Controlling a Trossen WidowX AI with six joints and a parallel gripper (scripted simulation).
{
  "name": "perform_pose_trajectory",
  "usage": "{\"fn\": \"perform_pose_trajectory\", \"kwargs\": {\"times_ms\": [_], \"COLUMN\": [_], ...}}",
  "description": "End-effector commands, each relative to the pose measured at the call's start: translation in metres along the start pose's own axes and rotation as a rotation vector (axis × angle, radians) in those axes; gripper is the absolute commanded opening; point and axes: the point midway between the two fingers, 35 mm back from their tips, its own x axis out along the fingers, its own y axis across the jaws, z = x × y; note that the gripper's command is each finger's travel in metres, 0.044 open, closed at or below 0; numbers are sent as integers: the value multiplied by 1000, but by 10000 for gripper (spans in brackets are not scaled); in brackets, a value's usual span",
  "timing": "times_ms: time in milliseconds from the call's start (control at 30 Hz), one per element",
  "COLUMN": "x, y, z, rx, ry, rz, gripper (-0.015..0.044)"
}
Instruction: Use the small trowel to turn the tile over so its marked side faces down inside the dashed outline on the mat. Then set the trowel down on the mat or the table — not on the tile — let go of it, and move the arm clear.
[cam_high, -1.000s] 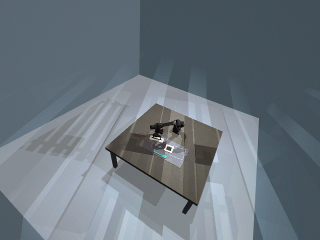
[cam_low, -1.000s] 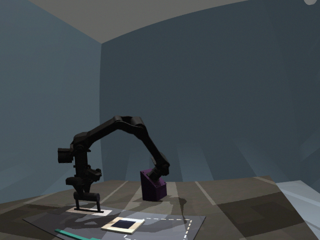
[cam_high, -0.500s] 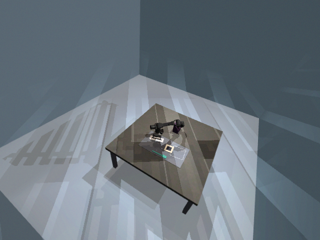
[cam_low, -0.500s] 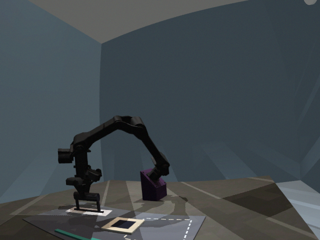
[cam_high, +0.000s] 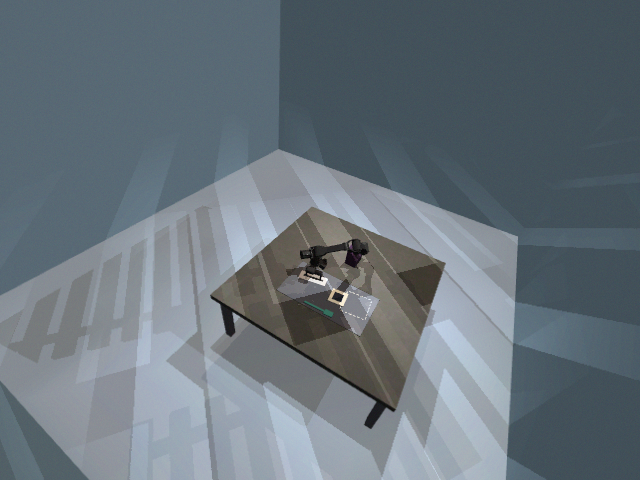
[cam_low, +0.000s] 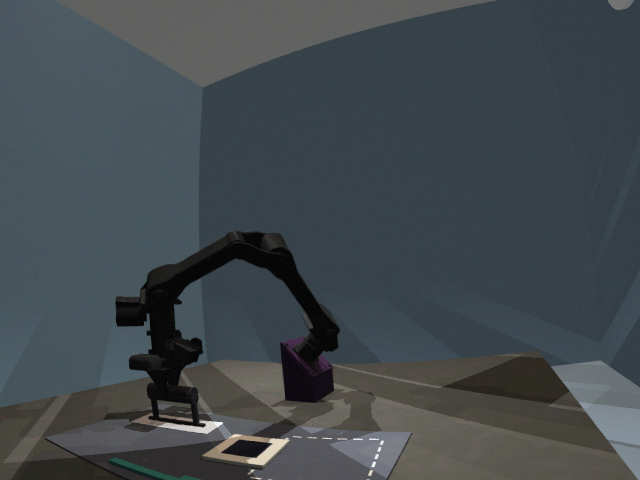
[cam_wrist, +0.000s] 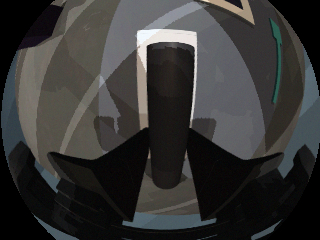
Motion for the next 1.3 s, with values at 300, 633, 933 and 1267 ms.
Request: {"fn": "perform_pose_trajectory", "kwargs": {"times_ms": [300, 633, 933, 1267], "x": [1, 1, 1, 1], "y": [0, 0, 0, 0], "z": [1, 1, 1, 1], "rx": [402, 567, 567, 567], "ry": [-4, -4, -4, -4], "rz": [2, 2, 2, 2], "gripper": [130, 130, 156, 270]}}
